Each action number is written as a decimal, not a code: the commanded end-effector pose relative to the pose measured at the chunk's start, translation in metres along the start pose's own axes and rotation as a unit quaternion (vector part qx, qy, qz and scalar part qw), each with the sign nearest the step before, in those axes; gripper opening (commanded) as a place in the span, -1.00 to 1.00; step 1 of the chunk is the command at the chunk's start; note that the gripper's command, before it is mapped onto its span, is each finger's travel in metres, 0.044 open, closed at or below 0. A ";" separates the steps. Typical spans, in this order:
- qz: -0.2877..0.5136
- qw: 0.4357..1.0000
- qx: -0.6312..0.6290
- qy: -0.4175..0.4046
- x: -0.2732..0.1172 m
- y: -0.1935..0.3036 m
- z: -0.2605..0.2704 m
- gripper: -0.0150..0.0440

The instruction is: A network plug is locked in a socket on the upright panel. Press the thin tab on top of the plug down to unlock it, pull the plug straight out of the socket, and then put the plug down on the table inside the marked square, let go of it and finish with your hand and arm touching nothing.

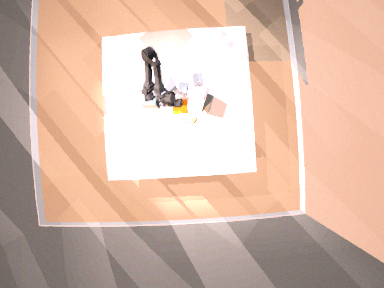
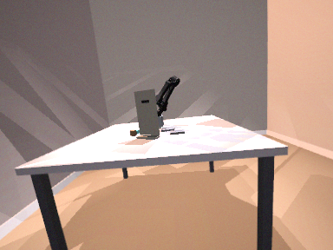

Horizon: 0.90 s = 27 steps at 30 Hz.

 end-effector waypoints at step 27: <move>-0.001 1.000 -0.006 0.004 -0.022 -0.001 -0.017 0.04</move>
Point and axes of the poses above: the point midway between the two fingers, 35 mm back from their tips, its own x axis out along the fingers, its own z axis across the jaws, y = z × x, the point moved 9 cm from there along -x, back along the fingers, and after that the axes turned 7 degrees about x, right-handed, at the moved point
